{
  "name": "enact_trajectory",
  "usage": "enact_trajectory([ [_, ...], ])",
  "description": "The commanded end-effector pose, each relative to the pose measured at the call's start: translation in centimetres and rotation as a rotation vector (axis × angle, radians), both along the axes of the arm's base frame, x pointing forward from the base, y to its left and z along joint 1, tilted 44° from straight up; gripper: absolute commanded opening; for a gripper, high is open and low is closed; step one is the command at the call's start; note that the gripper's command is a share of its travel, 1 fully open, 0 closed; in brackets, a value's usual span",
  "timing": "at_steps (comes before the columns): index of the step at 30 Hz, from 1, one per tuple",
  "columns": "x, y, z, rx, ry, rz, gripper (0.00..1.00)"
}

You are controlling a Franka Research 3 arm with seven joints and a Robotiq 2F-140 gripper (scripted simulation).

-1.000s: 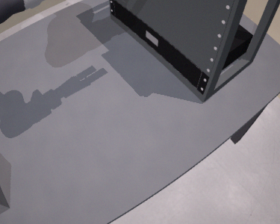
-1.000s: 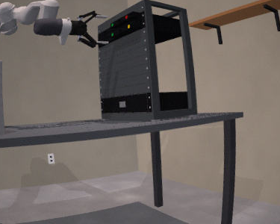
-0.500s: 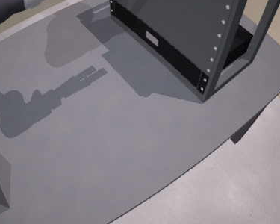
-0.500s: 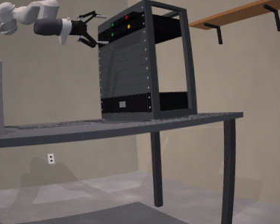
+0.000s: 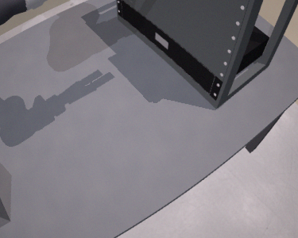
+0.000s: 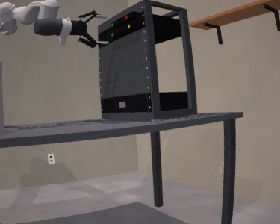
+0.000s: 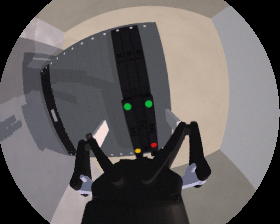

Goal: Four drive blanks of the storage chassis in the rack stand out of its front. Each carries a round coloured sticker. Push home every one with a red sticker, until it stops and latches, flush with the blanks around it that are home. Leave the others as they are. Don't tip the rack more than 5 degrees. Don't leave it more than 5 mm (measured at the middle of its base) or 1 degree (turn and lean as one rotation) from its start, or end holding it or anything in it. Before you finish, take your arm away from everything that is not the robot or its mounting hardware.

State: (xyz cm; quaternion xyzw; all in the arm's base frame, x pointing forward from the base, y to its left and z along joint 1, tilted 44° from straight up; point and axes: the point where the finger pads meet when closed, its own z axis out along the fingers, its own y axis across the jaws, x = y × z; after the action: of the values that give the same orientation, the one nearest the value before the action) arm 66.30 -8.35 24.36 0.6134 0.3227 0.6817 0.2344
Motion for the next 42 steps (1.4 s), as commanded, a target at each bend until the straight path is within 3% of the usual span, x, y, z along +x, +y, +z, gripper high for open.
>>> enact_trajectory([
  [1, 0.0, 0.0, -0.1, 0.006, 0.003, -0.002, 1.0],
  [20, 0.2, -0.9, -0.9, 0.006, 0.003, -0.002, 1.0],
  [42, 1.4, -8.4, -8.4, 0.006, 0.003, -0.002, 1.0],
])
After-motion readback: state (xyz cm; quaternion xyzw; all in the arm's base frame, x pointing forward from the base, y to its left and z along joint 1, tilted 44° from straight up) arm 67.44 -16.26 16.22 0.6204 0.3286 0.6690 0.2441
